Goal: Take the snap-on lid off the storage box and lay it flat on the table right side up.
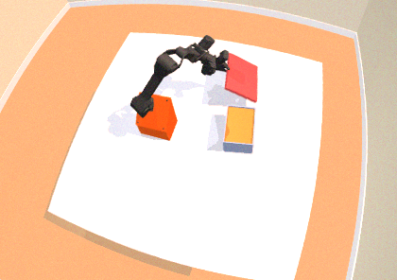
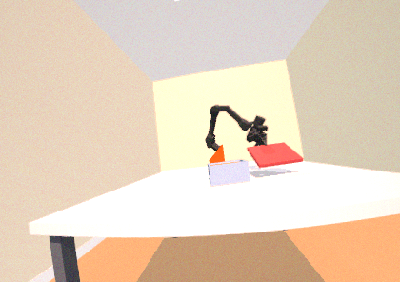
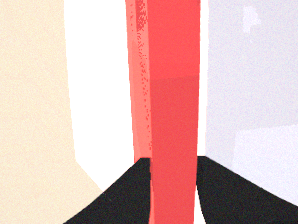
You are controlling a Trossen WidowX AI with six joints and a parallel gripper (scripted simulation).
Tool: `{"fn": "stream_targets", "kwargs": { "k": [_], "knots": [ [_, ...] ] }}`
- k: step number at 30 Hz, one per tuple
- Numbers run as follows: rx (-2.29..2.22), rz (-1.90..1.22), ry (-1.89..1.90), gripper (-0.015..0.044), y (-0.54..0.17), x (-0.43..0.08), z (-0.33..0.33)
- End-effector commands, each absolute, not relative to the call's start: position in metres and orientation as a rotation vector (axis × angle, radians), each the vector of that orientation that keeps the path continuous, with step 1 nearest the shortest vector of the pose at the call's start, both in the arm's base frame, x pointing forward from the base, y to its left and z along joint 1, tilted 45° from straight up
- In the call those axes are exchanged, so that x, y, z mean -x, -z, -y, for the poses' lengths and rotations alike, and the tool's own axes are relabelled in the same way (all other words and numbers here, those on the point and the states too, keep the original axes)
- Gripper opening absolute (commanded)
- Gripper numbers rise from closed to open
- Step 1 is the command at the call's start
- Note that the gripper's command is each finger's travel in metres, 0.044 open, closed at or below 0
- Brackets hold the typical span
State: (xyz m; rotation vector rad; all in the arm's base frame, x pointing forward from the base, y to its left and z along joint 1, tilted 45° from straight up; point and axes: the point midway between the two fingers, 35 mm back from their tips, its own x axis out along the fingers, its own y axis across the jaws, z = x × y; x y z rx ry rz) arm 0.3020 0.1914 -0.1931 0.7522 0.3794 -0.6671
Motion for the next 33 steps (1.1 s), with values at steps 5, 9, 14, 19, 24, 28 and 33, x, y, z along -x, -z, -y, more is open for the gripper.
{"fn": "stream_targets", "kwargs": {
  "k": [5,9,14,19,24,28,33],
  "knots": [
    [-0.752,-0.379,0.664,0.0000,0.198,-0.302,-0.187],
    [-0.752,-0.379,0.664,0.0000,0.201,-0.302,-0.185],
    [-0.751,-0.379,0.664,0.0000,0.203,-0.302,-0.182],
    [-0.751,-0.379,0.664,0.0000,0.206,-0.301,-0.179],
    [-0.751,-0.379,0.664,0.0000,0.209,-0.301,-0.176],
    [-0.751,-0.379,0.664,0.0000,0.212,-0.301,-0.174],
    [-0.751,-0.379,0.664,0.0000,0.214,-0.301,-0.171]
  ]
}}
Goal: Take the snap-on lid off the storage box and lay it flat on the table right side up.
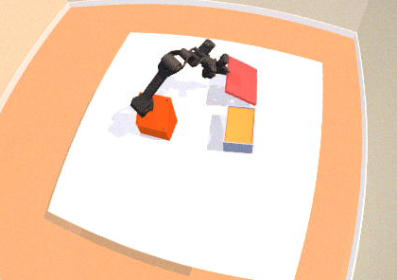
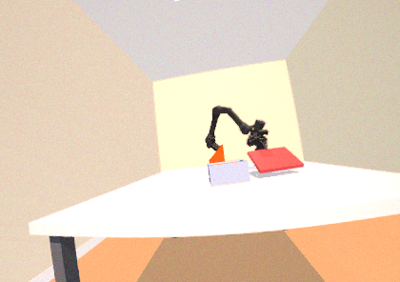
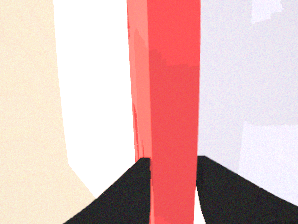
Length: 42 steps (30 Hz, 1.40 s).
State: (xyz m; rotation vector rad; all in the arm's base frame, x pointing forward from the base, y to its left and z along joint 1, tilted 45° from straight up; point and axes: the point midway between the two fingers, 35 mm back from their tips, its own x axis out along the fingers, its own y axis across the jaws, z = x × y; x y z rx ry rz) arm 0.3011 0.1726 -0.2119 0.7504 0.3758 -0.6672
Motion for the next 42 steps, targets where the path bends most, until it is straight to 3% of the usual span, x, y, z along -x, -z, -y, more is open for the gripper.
{"fn": "stream_targets", "kwargs": {
  "k": [1,42],
  "knots": [
    [-0.751,-0.379,0.664,0.0000,0.215,-0.301,-0.171],
    [-0.749,-0.377,0.664,0.0000,0.239,-0.300,-0.148]
  ]
}}
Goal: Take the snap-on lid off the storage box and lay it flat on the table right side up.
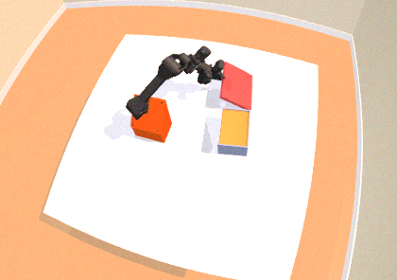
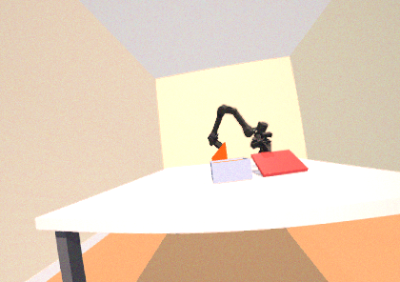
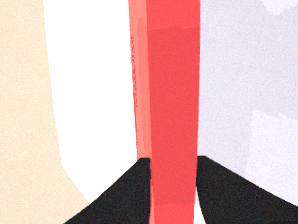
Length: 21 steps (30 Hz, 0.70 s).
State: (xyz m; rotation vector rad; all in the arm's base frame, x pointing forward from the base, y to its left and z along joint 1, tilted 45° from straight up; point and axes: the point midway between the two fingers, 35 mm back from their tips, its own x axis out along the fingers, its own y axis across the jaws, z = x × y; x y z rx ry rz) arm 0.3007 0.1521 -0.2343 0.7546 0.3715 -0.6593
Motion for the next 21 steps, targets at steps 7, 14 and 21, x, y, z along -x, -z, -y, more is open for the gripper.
{"fn": "stream_targets", "kwargs": {
  "k": [7,14,21],
  "knots": [
    [-0.749,-0.377,0.664,0.0000,0.243,-0.299,-0.144],
    [-0.749,-0.377,0.664,0.0000,0.247,-0.299,-0.140],
    [-0.749,-0.377,0.664,0.0000,0.251,-0.299,-0.136]
  ]
}}
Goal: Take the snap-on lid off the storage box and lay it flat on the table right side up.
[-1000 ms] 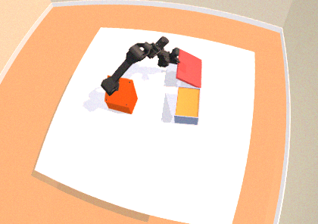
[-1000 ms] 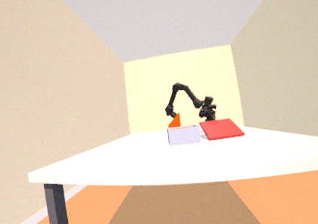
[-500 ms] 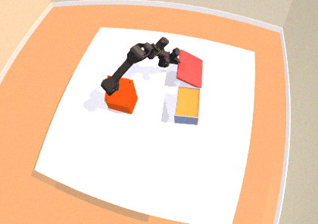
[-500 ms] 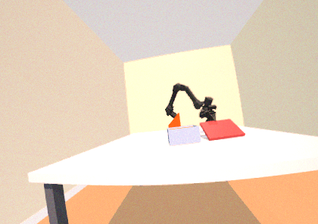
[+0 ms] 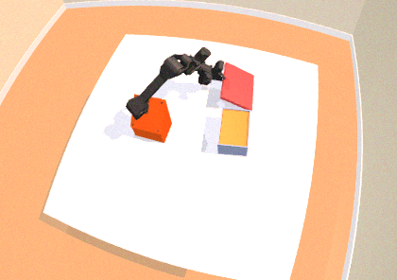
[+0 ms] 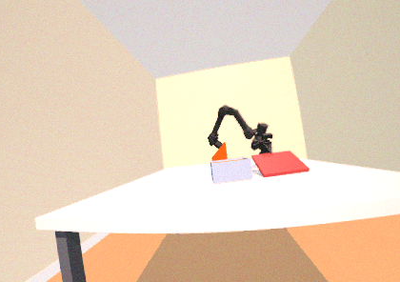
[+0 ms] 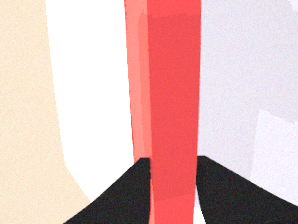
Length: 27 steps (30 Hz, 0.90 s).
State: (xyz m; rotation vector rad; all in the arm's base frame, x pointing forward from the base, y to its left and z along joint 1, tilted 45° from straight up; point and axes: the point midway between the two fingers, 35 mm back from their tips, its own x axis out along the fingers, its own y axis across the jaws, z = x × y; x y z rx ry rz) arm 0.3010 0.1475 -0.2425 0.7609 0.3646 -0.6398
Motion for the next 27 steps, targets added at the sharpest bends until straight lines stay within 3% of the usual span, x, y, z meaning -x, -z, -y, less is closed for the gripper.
{"fn": "stream_targets", "kwargs": {
  "k": [1,27],
  "knots": [
    [-0.749,-0.377,0.664,0.0000,0.251,-0.299,-0.135],
    [-0.747,-0.376,0.664,0.0000,0.266,-0.298,-0.120]
  ]
}}
